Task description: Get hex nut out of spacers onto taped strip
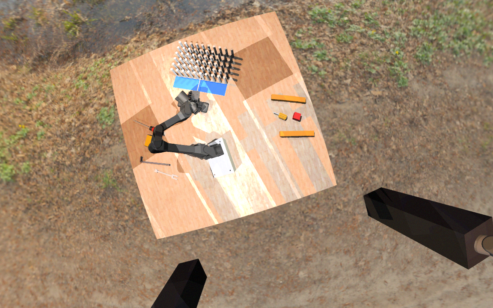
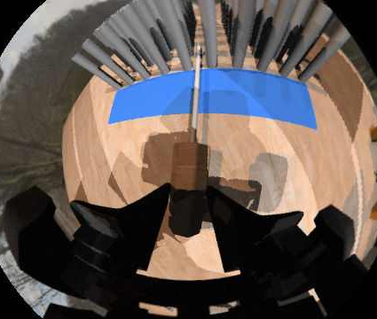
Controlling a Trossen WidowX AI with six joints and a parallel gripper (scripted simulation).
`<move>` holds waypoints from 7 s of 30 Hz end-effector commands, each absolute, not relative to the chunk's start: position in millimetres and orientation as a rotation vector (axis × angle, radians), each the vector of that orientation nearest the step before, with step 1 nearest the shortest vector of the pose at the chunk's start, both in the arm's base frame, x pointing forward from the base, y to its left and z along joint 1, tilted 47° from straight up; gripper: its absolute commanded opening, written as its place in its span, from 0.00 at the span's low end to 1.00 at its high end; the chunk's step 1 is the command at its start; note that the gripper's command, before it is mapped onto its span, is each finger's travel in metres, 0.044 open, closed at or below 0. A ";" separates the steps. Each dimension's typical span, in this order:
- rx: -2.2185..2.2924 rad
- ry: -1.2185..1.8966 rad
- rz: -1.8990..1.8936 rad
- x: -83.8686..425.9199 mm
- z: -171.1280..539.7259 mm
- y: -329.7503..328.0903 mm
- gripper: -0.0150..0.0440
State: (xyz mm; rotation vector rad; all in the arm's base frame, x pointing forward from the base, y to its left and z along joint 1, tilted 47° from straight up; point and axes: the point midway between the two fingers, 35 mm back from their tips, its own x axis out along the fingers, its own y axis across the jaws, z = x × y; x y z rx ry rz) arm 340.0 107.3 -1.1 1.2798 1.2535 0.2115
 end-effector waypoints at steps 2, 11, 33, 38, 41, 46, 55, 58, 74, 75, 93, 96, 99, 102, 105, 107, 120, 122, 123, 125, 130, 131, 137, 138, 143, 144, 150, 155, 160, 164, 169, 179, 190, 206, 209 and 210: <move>1.284 1.254 0.213 335.8 1.9 109.3 0.25; 1.284 1.255 0.214 330.9 4.0 111.4 0.25; 1.285 1.256 0.214 319.2 9.0 116.5 0.25; 1.285 1.257 0.214 316.6 10.1 117.6 0.25; 1.285 1.257 0.214 315.1 10.7 118.3 0.25; 1.285 1.257 0.214 312.5 11.8 119.4 0.25; 1.285 1.258 0.214 307.8 13.8 121.4 0.25; 1.285 1.258 0.214 306.4 14.4 122.0 0.25; 1.285 1.259 0.215 298.6 17.7 125.4 0.25; 1.285 1.259 0.215 298.1 17.9 125.6 0.25; 1.285 1.260 0.215 293.7 21.5 125.3 0.25; 1.285 1.260 0.215 294.3 22.8 123.7 0.25; 1.284 1.259 0.216 295.0 24.1 122.1 0.25; 1.283 1.259 0.217 295.6 25.5 120.6 0.25; 1.282 1.259 0.218 296.3 26.9 119.1 0.25; 1.282 1.258 0.219 296.7 27.9 118.1 0.25; 1.280 1.257 0.222 298.9 34.0 111.1 0.25; 1.280 1.257 0.222 299.0 34.6 110.3 0.25; 1.280 1.257 0.222 299.0 34.6 110.2 0.25; 1.280 1.257 0.222 297.7 35.3 110.4 0.25; 1.281 1.257 0.221 288.1 40.6 111.9 0.25; 1.281 1.257 0.221 285.2 41.9 112.4 0.25; 1.284 1.259 0.217 268.4 48.4 115.6 0.25; 1.284 1.259 0.216 265.5 49.4 116.0 0.25; 1.283 1.260 0.213 259.9 52.6 115.5 0.25; 1.281 1.261 0.212 260.7 53.4 113.8 0.25; 1.262 1.268 0.200 267.8 64.9 95.1 0.25; 1.253 1.273 0.197 271.8 78.3 78.0 0.25; 1.251 1.275 0.197 273.0 93.7 61.0 0.25; 1.255 1.274 0.201 272.3 107.5 47.7 0.25; 1.265 1.267 0.208 269.3 126.4 31.3 0.25; 1.352 1.319 0.080 280.6 120.8 15.9 0.25; 1.538 1.385 -0.230 309.8 106.2 -23.4 0.25; 1.778 1.415 -0.696 341.8 74.4 -83.1 0.25; 1.815 1.411 -0.782 345.8 67.1 -95.3 0.25; 1.827 1.409 -0.811 347.0 64.5 -99.4 0.25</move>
